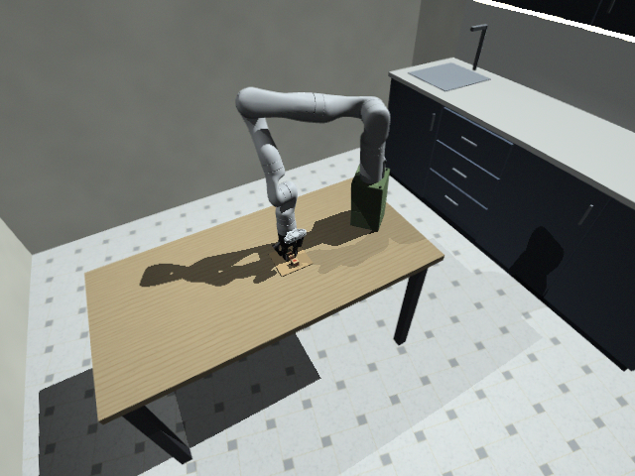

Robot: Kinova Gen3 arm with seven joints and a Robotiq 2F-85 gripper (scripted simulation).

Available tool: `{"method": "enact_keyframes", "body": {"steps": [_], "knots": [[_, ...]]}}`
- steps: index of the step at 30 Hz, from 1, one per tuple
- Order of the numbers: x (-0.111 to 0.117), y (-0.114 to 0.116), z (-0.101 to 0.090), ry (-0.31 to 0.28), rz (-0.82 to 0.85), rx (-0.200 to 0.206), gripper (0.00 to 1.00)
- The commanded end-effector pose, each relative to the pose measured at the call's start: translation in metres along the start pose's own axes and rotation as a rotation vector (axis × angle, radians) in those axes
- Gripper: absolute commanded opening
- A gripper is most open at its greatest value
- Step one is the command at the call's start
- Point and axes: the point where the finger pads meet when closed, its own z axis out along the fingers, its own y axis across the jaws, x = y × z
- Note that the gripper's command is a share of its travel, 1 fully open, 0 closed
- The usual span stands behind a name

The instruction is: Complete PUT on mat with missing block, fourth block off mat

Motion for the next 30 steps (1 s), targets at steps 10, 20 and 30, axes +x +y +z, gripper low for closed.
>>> {"method": "enact_keyframes", "body": {"steps": [10, 20, 30], "knots": [[0.001, -0.001, -0.016, -0.003, -0.005, 0.002, 0.41], [0.001, -0.001, -0.055, -0.003, -0.005, 0.001, 0.41], [0.002, 0.0, -0.084, -0.002, -0.004, 0.0, 0.41]]}}
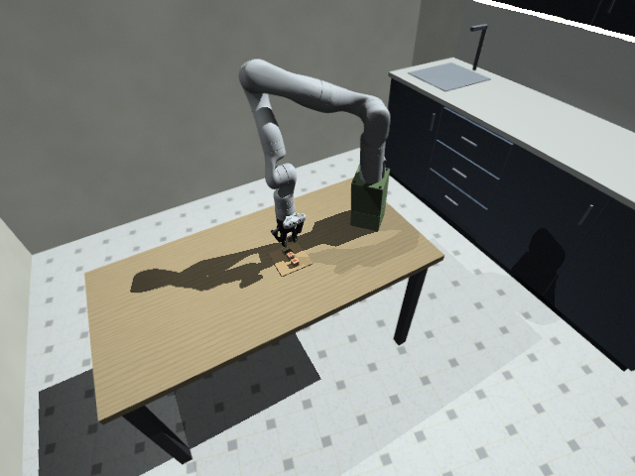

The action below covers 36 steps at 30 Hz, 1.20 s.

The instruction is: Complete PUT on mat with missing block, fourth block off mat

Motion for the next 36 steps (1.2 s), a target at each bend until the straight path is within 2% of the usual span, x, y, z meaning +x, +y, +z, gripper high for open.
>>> {"method": "enact_keyframes", "body": {"steps": [1, 10, 11, 36], "knots": [[0.0019, 0.0035, -0.0088, 0.007, -0.006, -0.011, 0.41], [0.0019, 0.0035, -0.0149, 0.007, 0.006, -0.011, 0.41], [0.0019, 0.0035, -0.0149, 0.007, 0.007, -0.011, 1.0], [0.0019, 0.0035, -0.0153, 0.007, 0.006, -0.011, 1.0]]}}
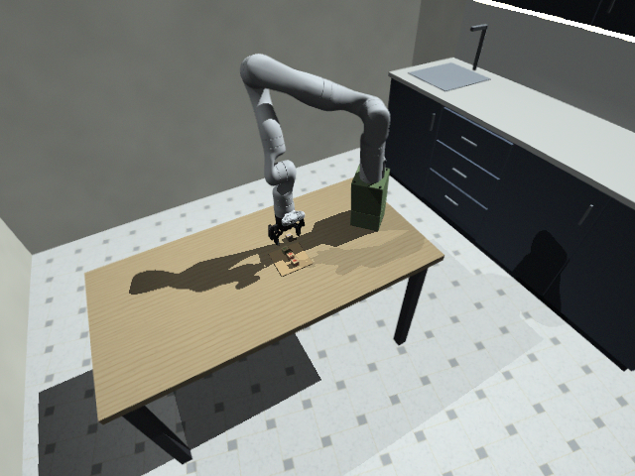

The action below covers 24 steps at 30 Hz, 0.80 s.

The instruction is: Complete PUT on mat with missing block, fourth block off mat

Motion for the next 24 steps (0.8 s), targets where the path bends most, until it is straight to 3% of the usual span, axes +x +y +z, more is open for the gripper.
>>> {"method": "enact_keyframes", "body": {"steps": [1, 16, 24], "knots": [[0.004, -0.001, -0.002, 0.011, -0.007, 0.0, 1.0], [0.004, -0.001, -0.022, 0.011, -0.014, -0.001, 1.0], [0.004, -0.001, -0.047, 0.011, -0.014, -0.001, 1.0]]}}
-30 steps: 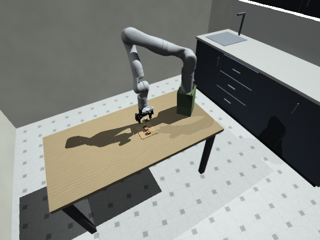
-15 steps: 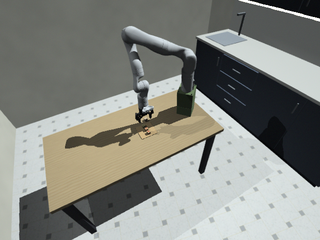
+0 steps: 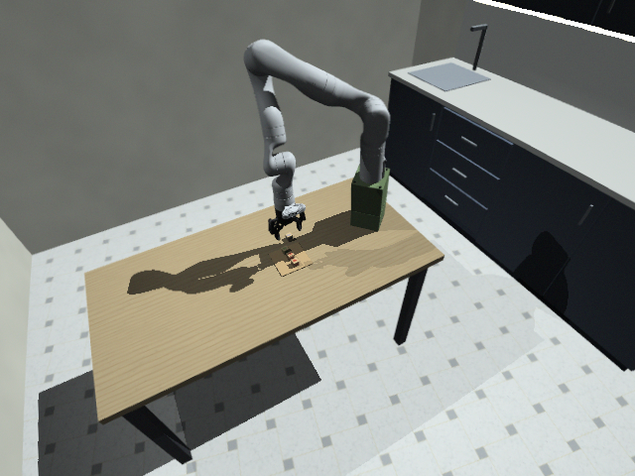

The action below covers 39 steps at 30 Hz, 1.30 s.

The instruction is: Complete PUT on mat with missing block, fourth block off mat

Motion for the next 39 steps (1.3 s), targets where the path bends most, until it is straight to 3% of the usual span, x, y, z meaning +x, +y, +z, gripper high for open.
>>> {"method": "enact_keyframes", "body": {"steps": [1, 7, 16, 39], "knots": [[-0.005, 0.001, -0.015, -0.011, -0.003, -0.007, 1.0], [-0.009, 0.0, -0.035, -0.017, 0.003, -0.005, 1.0], [-0.005, 0.001, -0.048, -0.012, -0.002, -0.007, 1.0], [-0.005, 0.001, -0.05, -0.011, -0.003, -0.008, 1.0]]}}
